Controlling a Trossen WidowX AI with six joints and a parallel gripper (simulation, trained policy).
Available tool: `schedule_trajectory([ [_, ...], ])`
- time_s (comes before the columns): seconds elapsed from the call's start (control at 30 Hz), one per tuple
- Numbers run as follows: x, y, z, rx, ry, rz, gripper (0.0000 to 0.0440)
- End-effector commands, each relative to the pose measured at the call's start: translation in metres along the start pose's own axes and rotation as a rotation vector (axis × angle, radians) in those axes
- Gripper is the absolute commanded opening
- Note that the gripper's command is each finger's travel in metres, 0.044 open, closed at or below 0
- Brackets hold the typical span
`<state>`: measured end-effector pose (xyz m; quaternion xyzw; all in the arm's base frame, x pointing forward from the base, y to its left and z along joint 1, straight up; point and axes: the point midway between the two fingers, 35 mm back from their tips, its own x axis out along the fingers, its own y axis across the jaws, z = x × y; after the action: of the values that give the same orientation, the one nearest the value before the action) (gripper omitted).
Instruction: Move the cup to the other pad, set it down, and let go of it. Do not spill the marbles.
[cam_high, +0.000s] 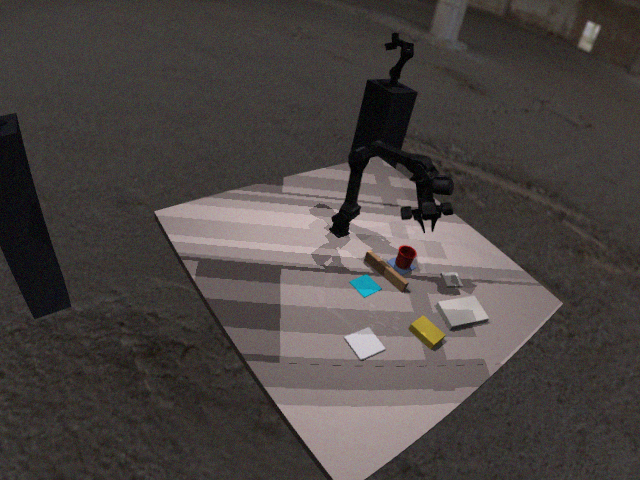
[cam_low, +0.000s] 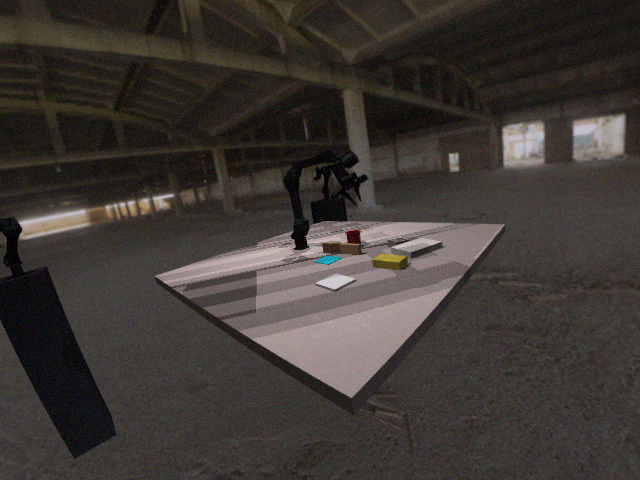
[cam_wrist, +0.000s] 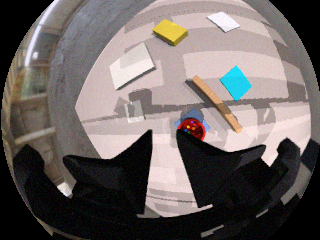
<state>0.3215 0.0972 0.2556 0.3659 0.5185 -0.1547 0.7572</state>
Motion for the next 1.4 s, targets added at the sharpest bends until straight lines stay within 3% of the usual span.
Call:
schedule_trajectory([
  [0.0,0.006,-0.006,-0.003,0.016,0.020,-0.054,0.0133],
  [0.7,0.035,-0.049,-0.025,0.070,0.146,-0.364,0.0151],
  [1.37,0.077,-0.077,-0.040,0.104,0.167,-0.530,0.0172],
])
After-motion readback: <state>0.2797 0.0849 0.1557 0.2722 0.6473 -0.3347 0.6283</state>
